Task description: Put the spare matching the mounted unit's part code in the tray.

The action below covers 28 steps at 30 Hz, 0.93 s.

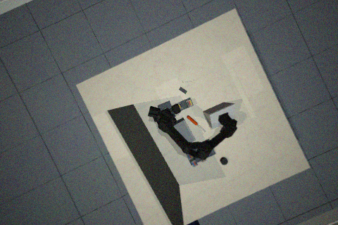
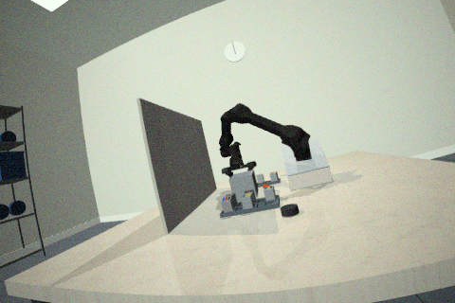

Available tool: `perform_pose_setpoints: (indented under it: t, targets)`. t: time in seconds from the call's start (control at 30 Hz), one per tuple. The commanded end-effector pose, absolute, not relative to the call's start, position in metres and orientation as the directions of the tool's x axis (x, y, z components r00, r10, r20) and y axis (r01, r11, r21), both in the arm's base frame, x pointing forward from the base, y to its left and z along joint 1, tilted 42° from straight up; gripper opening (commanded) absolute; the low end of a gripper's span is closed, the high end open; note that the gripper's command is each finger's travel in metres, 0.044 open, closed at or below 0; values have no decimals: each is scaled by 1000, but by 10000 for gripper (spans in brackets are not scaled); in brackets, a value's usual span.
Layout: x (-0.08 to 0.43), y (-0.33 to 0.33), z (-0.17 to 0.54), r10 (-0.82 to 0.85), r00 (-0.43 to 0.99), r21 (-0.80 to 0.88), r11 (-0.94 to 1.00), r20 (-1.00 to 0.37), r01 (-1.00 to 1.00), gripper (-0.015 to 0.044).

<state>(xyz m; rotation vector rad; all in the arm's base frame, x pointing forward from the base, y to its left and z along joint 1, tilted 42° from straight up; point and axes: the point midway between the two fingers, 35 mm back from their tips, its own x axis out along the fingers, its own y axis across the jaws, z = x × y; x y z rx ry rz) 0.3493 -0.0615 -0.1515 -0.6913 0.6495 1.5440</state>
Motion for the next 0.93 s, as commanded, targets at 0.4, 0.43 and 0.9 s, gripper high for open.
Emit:
perform_pose_setpoints:
  t: [0.4,0.43,0.9]
  targets:
    - [358,-131,-77,645,-19,-21,-53,-764,-998,440]
    - [358,-131,-77,645,-19,-21,-53,-764,-998,440]
    - [358,-131,-77,645,-19,-21,-53,-764,-998,440]
